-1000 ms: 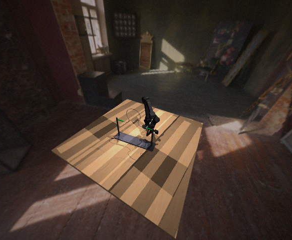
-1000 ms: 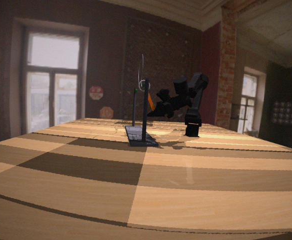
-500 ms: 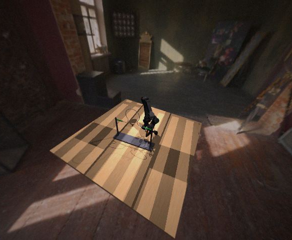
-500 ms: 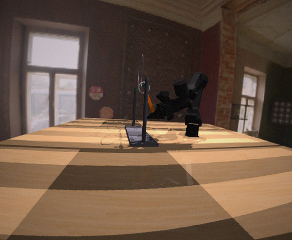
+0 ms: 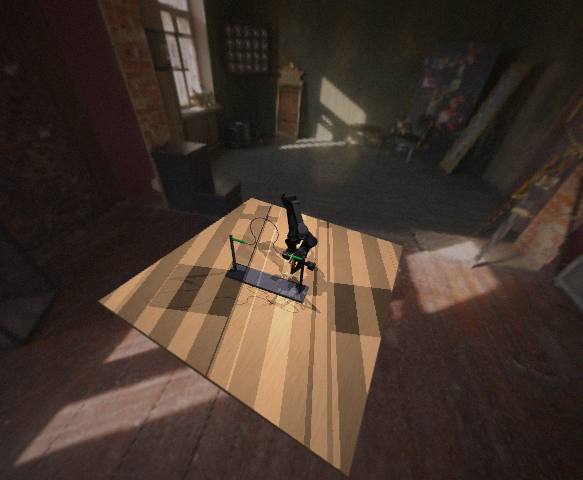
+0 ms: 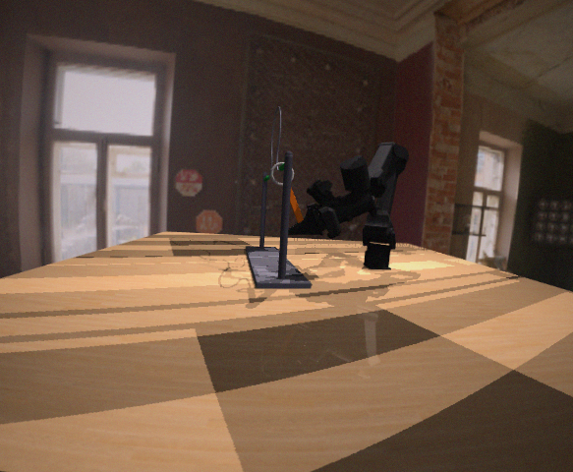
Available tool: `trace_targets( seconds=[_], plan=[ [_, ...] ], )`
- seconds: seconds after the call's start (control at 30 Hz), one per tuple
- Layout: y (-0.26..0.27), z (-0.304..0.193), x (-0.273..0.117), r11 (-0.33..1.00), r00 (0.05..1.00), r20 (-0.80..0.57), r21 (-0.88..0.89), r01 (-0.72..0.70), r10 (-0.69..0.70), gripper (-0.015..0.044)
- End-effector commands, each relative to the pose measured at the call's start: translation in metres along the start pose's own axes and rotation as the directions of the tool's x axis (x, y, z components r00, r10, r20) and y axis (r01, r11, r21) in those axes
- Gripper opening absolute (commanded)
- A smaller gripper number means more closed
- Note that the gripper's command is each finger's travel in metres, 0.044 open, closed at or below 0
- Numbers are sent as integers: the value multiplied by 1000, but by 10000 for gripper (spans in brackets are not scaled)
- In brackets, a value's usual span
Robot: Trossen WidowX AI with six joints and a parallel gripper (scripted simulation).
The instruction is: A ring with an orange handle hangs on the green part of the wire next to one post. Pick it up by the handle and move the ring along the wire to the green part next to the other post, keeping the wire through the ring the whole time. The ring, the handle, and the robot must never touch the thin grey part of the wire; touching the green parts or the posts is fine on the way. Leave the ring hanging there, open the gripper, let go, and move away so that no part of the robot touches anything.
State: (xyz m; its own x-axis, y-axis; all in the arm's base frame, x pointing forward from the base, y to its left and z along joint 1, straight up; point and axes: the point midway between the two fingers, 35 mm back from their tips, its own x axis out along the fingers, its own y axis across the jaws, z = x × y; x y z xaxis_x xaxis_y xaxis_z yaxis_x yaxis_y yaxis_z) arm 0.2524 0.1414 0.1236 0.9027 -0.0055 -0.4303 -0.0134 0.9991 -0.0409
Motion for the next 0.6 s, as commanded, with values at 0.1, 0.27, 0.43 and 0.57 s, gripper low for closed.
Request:
trace_targets(
  seconds=[0.1,0.27,0.43,0.57],
  plan=[
    [0,0,0,1000,1000,1,4,3,-3,-150],
    [0,0,0,1000,1000,0,0,1,-1,-124],
    [0,0,0,1000,1000,0,0,1,-1,8],
    [0,0,0,1000,1000,0,0,1,-1,113]
  ],
)
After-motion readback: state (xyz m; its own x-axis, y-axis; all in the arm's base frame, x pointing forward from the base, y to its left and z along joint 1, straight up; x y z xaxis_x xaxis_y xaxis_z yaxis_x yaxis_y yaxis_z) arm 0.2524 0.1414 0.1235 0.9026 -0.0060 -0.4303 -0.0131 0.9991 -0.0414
